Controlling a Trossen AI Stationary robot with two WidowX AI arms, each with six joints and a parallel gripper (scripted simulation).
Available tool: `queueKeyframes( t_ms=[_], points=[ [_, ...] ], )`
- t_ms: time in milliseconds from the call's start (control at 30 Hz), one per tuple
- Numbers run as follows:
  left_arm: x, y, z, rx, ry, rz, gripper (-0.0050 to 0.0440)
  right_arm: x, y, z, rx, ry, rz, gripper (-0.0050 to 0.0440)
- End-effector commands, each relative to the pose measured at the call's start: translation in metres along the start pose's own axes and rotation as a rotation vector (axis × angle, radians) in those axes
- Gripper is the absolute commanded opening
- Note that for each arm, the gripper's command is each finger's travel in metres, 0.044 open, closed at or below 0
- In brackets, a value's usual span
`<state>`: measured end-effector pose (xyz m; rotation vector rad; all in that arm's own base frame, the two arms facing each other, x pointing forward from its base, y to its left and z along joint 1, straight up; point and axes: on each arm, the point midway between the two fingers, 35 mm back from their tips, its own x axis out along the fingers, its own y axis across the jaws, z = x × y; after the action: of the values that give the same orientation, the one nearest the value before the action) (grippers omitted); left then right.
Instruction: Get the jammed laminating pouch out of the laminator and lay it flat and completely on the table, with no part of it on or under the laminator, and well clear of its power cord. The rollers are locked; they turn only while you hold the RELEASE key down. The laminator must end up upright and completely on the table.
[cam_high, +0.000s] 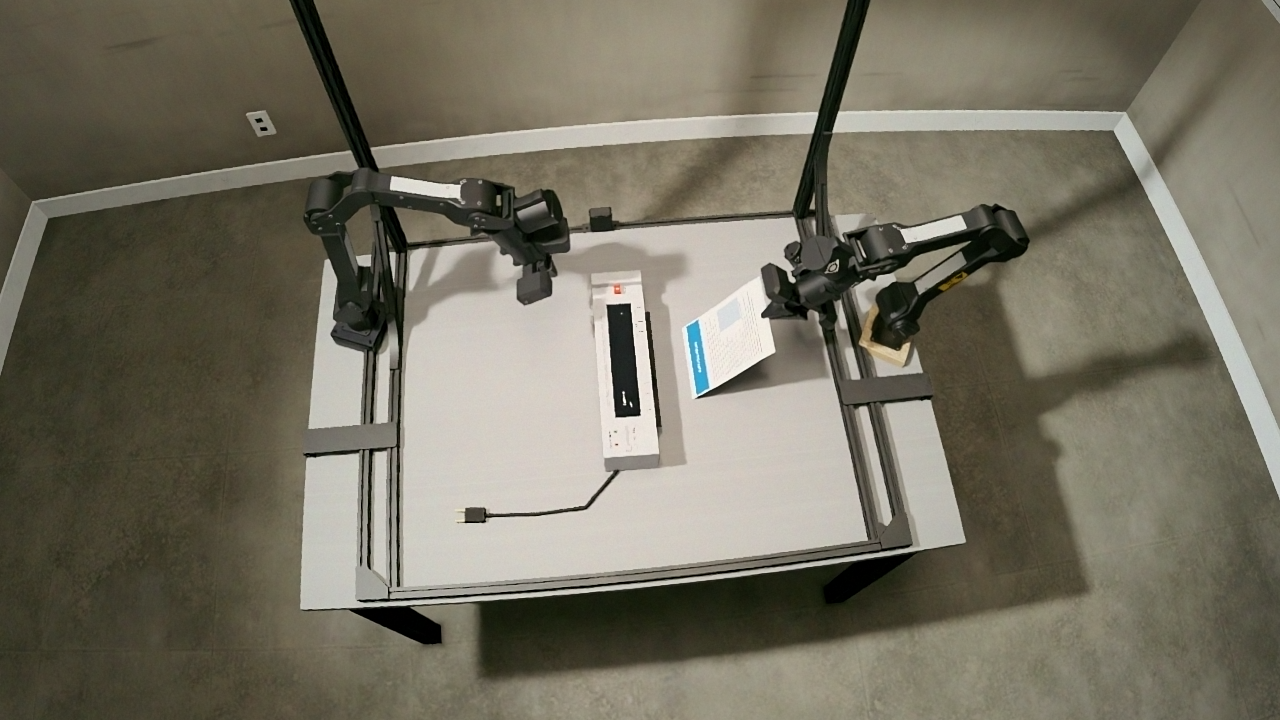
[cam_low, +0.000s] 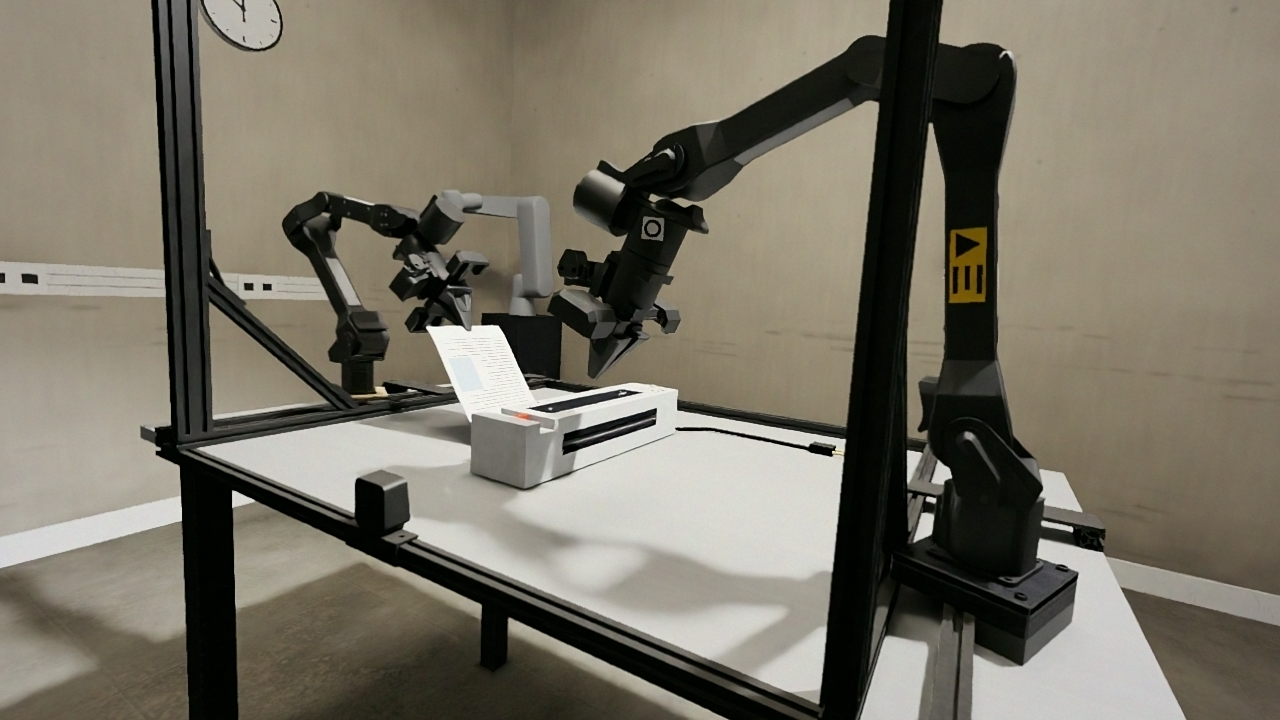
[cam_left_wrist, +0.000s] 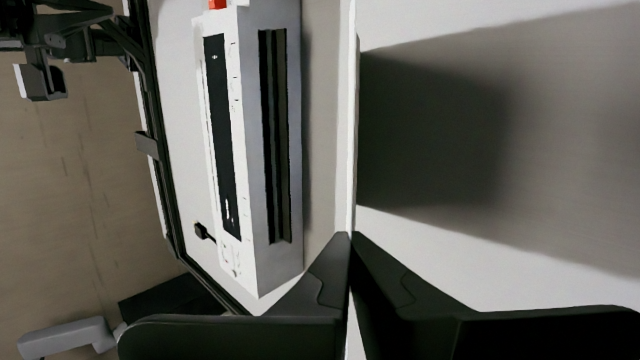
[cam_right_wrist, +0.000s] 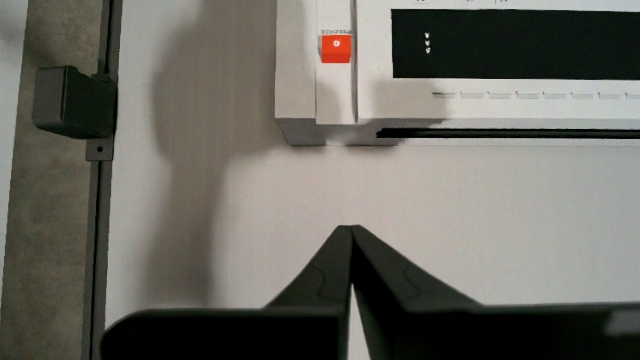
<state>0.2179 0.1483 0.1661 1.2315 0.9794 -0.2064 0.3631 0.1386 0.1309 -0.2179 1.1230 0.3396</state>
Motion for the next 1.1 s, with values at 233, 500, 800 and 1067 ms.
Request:
queueKeyframes(
  t_ms=[233,500,800,1067],
  points=[
    [0.001,-0.002,0.0,0.001,0.001,0.017,-0.005,-0.01,0.0,0.006,0.0,-0.029,-0.001,-0.005],
    [0.02,-0.028,0.0,0.002,0.001,0.021,-0.005,-0.01,0.0,0.006,0.0,-0.029,-0.001,-0.005],
    [0.03,-0.04,0.0,0.001,0.003,0.02,-0.005,-0.01,0.0,0.006,0.0,-0.028,-0.001,-0.005],
    [0.048,-0.067,0.0,0.002,0.002,0.026,-0.005,-0.01,0.0,0.006,0.0,-0.028,-0.001,-0.005]
  ],
)
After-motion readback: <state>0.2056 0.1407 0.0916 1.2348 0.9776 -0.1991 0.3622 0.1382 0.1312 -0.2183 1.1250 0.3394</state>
